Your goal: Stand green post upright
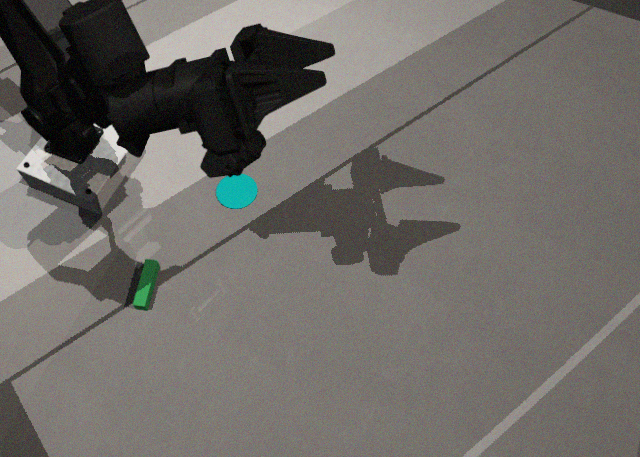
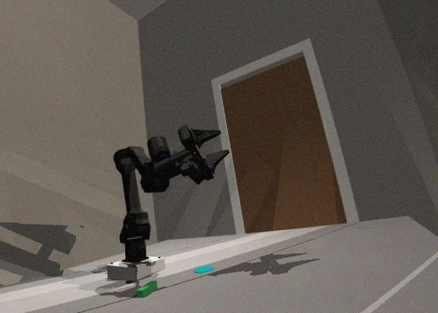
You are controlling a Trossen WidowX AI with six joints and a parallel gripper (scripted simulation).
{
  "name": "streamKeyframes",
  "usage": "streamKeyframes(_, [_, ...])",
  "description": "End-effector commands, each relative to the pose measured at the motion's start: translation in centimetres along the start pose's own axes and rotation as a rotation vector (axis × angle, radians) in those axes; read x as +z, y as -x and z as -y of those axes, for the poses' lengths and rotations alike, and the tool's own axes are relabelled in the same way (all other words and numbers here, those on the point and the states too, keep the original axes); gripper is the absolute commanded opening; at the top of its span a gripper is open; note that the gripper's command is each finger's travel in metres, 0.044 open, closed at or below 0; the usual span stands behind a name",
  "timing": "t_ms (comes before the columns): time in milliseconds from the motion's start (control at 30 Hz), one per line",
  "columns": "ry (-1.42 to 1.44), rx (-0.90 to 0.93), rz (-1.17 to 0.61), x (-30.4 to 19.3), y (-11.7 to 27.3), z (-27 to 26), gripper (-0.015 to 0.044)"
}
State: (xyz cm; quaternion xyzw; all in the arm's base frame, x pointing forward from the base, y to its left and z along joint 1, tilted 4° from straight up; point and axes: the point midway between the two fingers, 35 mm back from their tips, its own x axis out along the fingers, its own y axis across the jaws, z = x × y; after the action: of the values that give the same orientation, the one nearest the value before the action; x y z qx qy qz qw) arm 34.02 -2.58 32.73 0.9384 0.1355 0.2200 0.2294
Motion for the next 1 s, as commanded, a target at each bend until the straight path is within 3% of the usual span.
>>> streamKeyframes(0, [0.006,0.003,0.008,0.2,0.0,-0.1,0.0374])
streamKeyframes(167, [0.171,0.055,0.229,4.5,0.2,-2.8,0.0242])
streamKeyframes(467, [0.477,-0.058,0.721,12.8,4.3,-6.2,0.0233])
streamKeyframes(733, [0.646,-0.426,1.079,17.5,10.8,-6.2,0.0233])
streamKeyframes(967, [0.699,-0.908,1.226,18.1,17.5,-4.4,0.0233])
